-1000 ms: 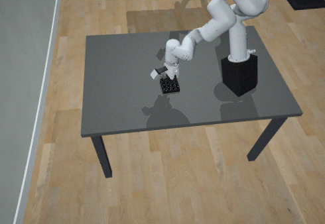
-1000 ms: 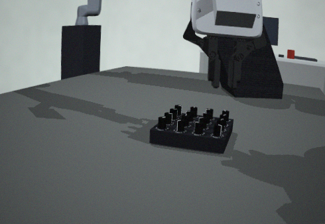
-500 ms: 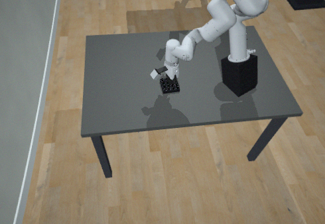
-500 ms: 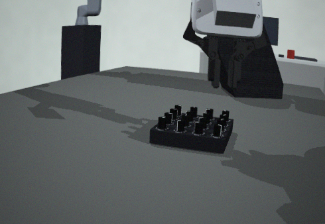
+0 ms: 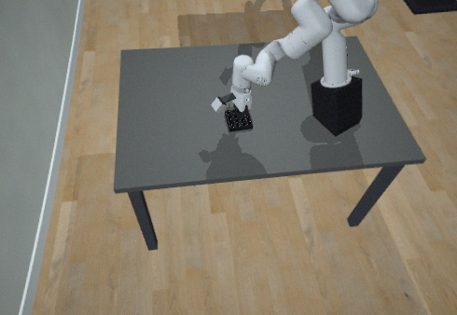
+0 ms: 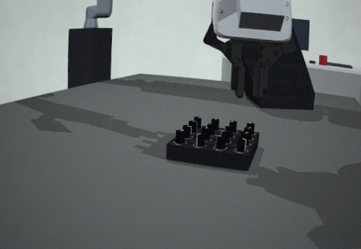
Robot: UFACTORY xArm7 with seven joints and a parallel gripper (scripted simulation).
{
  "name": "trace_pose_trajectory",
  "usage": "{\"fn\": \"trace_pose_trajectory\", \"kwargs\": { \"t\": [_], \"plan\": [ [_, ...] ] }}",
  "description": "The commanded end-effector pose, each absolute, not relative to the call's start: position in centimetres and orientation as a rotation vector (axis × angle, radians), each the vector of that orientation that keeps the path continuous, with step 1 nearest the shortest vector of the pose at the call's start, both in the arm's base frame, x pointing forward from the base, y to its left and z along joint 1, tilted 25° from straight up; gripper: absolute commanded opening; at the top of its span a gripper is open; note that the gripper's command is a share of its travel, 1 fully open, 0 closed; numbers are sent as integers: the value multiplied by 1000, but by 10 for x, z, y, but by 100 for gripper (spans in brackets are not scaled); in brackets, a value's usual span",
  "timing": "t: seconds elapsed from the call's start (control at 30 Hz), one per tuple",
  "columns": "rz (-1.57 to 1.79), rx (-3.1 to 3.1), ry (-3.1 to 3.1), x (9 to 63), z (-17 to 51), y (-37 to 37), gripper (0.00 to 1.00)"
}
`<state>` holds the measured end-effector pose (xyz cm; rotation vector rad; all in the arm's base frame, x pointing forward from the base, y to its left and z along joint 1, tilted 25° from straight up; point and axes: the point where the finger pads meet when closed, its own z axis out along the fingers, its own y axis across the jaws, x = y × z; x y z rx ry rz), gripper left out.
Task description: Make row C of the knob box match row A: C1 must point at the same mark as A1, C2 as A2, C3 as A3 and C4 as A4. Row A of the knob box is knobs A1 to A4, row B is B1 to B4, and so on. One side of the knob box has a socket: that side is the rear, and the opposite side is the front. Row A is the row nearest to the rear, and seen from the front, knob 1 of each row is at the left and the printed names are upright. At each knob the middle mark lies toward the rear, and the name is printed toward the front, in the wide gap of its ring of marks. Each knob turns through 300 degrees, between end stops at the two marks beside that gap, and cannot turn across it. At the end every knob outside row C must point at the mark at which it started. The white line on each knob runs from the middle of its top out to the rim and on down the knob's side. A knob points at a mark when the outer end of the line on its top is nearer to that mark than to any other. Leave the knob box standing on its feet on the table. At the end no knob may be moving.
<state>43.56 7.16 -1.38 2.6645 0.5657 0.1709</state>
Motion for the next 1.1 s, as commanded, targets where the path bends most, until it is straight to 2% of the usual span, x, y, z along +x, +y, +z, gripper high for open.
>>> {"fn": "trace_pose_trajectory", "kwargs": {
  "t": [0.0, 1.07],
  "plan": [
    [175, 2665, 567, 437, -13, 72, 19],
    [175, 2665, 566, 442, -37, 63, 19]
  ]
}}
